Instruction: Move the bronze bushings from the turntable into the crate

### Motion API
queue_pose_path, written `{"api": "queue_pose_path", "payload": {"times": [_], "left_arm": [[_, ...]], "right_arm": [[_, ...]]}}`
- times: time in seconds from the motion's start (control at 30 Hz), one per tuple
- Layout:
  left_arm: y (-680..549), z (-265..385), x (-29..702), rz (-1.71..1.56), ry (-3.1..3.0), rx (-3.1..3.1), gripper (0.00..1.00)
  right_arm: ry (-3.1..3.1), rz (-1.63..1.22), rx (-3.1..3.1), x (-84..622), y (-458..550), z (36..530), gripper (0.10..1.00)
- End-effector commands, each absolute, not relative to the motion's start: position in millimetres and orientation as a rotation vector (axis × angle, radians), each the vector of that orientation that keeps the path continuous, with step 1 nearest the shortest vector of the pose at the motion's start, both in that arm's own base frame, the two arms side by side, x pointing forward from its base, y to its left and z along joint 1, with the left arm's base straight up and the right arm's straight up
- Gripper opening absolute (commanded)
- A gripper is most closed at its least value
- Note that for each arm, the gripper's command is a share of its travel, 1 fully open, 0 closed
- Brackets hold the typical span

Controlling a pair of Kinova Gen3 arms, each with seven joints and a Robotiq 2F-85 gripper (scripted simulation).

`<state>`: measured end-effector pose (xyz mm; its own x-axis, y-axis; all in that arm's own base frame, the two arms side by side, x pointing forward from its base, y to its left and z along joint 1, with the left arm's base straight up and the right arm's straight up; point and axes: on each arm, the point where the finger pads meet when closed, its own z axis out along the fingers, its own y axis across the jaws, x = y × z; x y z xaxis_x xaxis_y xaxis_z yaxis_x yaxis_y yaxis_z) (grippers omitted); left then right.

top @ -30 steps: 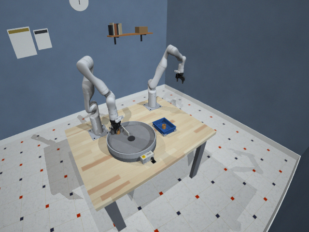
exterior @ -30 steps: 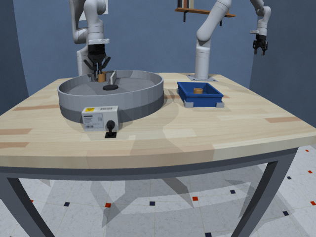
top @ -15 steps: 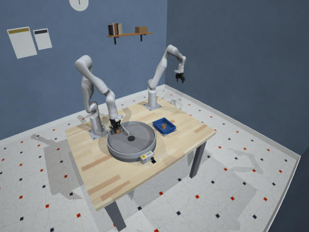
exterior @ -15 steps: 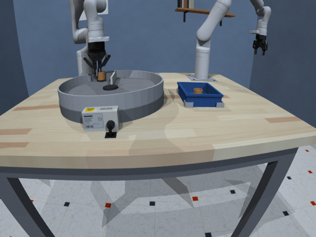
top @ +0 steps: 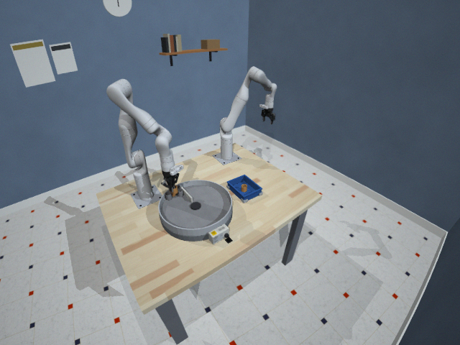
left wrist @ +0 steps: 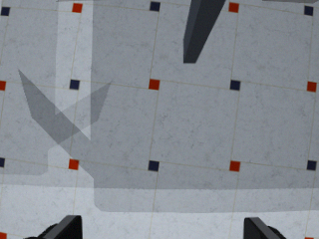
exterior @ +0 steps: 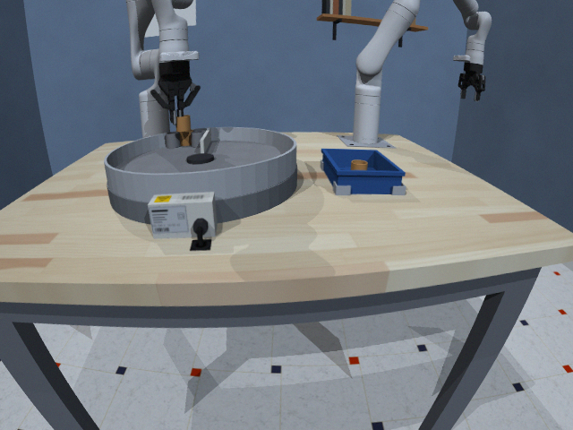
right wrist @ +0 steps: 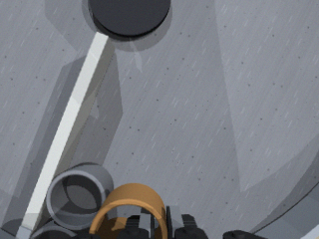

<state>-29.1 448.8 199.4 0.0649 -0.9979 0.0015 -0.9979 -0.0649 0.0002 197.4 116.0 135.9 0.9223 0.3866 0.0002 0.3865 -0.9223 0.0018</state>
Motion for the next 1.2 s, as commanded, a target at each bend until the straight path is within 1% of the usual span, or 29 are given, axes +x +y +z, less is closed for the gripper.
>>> {"api": "queue_pose_path", "payload": {"times": [0.0, 0.3, 1.17], "left_arm": [[449.1, 200.0, -29.2, 0.0, -2.148, 2.292, 1.0], [449.1, 200.0, -29.2, 0.0, -2.148, 2.292, 1.0], [449.1, 200.0, -29.2, 0.0, -2.148, 2.292, 1.0]], "right_arm": [[0.619, 0.001, 3.08, 197.7, 115.9, 145.2, 0.099], [0.619, 0.001, 3.08, 197.7, 115.9, 158.3, 0.099], [0.619, 0.001, 3.08, 197.7, 115.9, 158.9, 0.099]]}}
